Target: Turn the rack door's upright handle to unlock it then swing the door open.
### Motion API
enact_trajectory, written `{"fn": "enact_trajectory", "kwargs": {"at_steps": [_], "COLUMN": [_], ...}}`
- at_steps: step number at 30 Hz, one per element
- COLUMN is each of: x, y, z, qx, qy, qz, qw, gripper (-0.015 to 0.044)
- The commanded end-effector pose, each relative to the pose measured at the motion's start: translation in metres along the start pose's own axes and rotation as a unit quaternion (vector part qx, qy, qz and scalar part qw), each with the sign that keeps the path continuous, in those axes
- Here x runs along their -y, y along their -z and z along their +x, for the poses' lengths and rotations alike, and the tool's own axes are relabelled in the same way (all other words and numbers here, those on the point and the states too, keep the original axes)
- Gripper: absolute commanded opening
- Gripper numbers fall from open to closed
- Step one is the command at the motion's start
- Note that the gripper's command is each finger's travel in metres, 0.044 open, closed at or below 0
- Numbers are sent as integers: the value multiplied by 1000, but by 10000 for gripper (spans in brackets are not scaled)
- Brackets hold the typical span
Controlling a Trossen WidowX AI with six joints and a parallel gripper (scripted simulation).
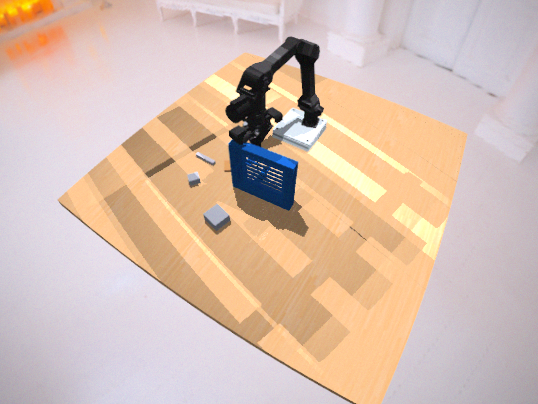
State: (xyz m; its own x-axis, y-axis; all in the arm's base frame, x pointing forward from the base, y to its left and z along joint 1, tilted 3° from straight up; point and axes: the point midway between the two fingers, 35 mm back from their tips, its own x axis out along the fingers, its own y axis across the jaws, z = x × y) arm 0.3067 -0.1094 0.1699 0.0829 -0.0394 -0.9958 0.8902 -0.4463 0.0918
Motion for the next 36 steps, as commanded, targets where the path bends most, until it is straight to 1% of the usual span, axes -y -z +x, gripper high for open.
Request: {"fn": "enact_trajectory", "kwargs": {"at_steps": [1, 8, 9, 11, 16, 22, 29, 36], "x": [0, 0, 0, 0, 0, 0, 0, 0], "y": [0, 0, 0, 0, 0, 0, 0, 0], "z": [0, 0, 0, 0, 0, 0, 0, 0], "qx": [-2, -2, -2, -2, -1, -1, -1, -1], "qy": [0, 0, 0, -1, -1, -1, -1, -1], "qz": [11, 11, 11, -5, -124, -270, -432, -581], "qw": [1000, 1000, 1000, 1000, 992, 963, 902, 814], "gripper": [105, 289, 299, 299, 299, 299, 299, 299]}}
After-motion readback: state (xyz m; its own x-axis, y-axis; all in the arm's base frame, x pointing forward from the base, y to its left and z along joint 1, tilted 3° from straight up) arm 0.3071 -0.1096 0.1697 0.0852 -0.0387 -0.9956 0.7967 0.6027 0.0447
